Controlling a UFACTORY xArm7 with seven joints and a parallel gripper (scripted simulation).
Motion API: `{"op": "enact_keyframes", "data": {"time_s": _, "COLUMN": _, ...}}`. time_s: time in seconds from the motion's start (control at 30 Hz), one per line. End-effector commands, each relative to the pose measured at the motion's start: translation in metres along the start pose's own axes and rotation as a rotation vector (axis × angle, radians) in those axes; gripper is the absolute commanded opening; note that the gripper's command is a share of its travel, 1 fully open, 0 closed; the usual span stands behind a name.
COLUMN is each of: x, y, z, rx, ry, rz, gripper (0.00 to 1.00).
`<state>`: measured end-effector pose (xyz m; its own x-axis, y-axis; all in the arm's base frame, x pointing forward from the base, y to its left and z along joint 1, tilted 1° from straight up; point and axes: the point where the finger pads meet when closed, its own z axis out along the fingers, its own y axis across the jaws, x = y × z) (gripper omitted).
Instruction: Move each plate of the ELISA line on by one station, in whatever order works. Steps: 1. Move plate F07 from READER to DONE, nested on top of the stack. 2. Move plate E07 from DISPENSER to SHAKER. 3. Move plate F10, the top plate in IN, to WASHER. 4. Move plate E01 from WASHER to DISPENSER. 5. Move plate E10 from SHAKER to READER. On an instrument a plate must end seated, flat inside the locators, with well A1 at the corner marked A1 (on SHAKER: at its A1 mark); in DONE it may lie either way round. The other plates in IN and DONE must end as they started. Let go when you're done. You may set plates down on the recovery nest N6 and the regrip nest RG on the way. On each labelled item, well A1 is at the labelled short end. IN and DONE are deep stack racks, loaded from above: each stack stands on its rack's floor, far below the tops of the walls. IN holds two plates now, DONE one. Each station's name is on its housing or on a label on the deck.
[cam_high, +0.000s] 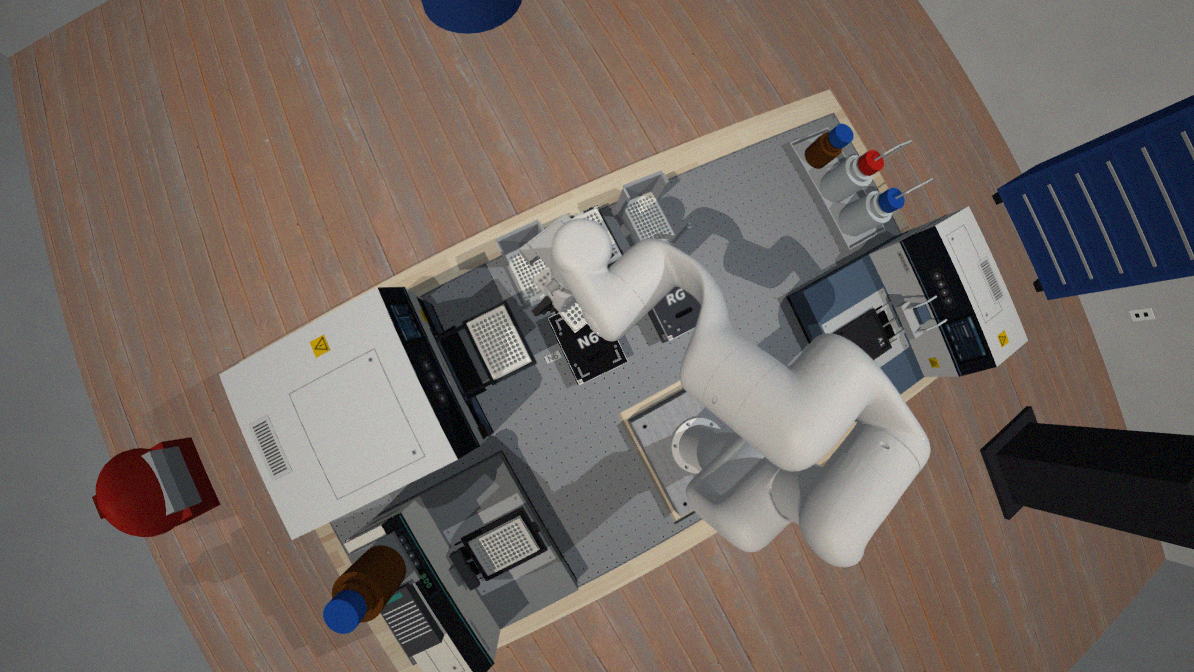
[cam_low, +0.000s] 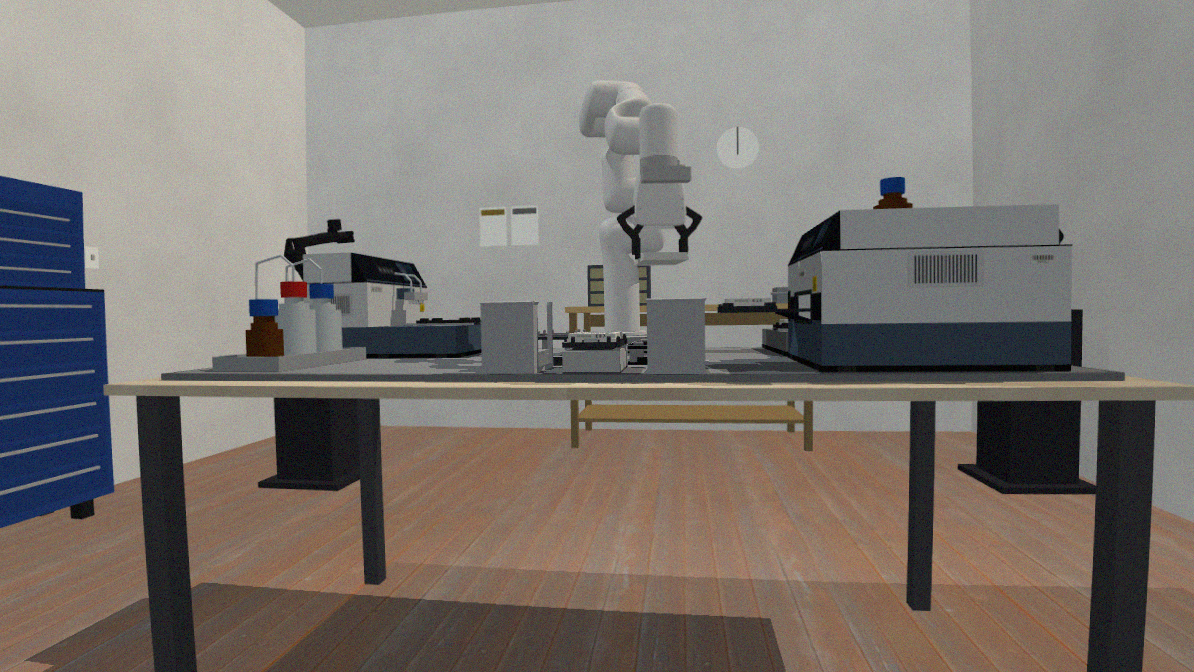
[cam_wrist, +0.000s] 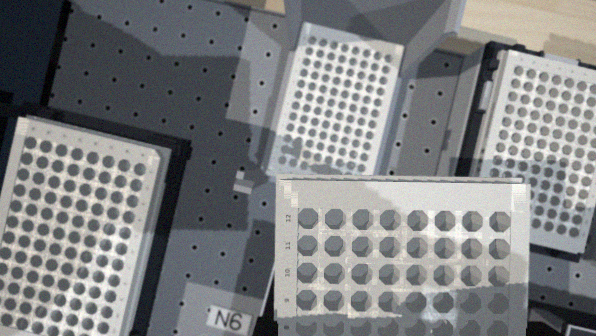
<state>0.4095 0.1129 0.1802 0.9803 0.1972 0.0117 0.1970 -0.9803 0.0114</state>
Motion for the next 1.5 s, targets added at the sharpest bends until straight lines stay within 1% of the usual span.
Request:
{"op": "enact_keyframes", "data": {"time_s": 0.0, "x": -0.006, "y": 0.006, "z": -0.002, "rx": 0.001, "ry": 0.007, "rz": -0.032, "gripper": 0.0}}
{"op": "enact_keyframes", "data": {"time_s": 0.17, "x": -0.02, "y": 0.016, "z": -0.002, "rx": 0.0, "ry": 0.007, "rz": -0.09, "gripper": 0.0}}
{"op": "enact_keyframes", "data": {"time_s": 0.37, "x": -0.036, "y": 0.027, "z": -0.002, "rx": 0.0, "ry": 0.007, "rz": -0.09, "gripper": 0.0}}
{"op": "enact_keyframes", "data": {"time_s": 0.43, "x": -0.036, "y": 0.027, "z": -0.002, "rx": 0.0, "ry": 0.007, "rz": -0.09, "gripper": 0.0}}
{"op": "enact_keyframes", "data": {"time_s": 0.57, "x": -0.047, "y": 0.035, "z": -0.002, "rx": 0.0, "ry": 0.007, "rz": -0.09, "gripper": 0.0}}
{"op": "enact_keyframes", "data": {"time_s": 0.87, "x": -0.067, "y": 0.057, "z": -0.002, "rx": -0.001, "ry": 0.006, "rz": -0.195, "gripper": 0.0}}
{"op": "enact_keyframes", "data": {"time_s": 0.93, "x": -0.072, "y": 0.062, "z": -0.002, "rx": -0.001, "ry": 0.006, "rz": -0.195, "gripper": 0.0}}
{"op": "enact_keyframes", "data": {"time_s": 1.0, "x": -0.072, "y": 0.062, "z": -0.002, "rx": -0.001, "ry": 0.006, "rz": -0.195, "gripper": 0.0}}
{"op": "enact_keyframes", "data": {"time_s": 1.23, "x": -0.088, "y": 0.079, "z": -0.002, "rx": -0.001, "ry": 0.006, "rz": -0.195, "gripper": 0.0}}
{"op": "enact_keyframes", "data": {"time_s": 1.47, "x": -0.104, "y": 0.096, "z": -0.002, "rx": -0.001, "ry": 0.006, "rz": -0.277, "gripper": 0.0}}
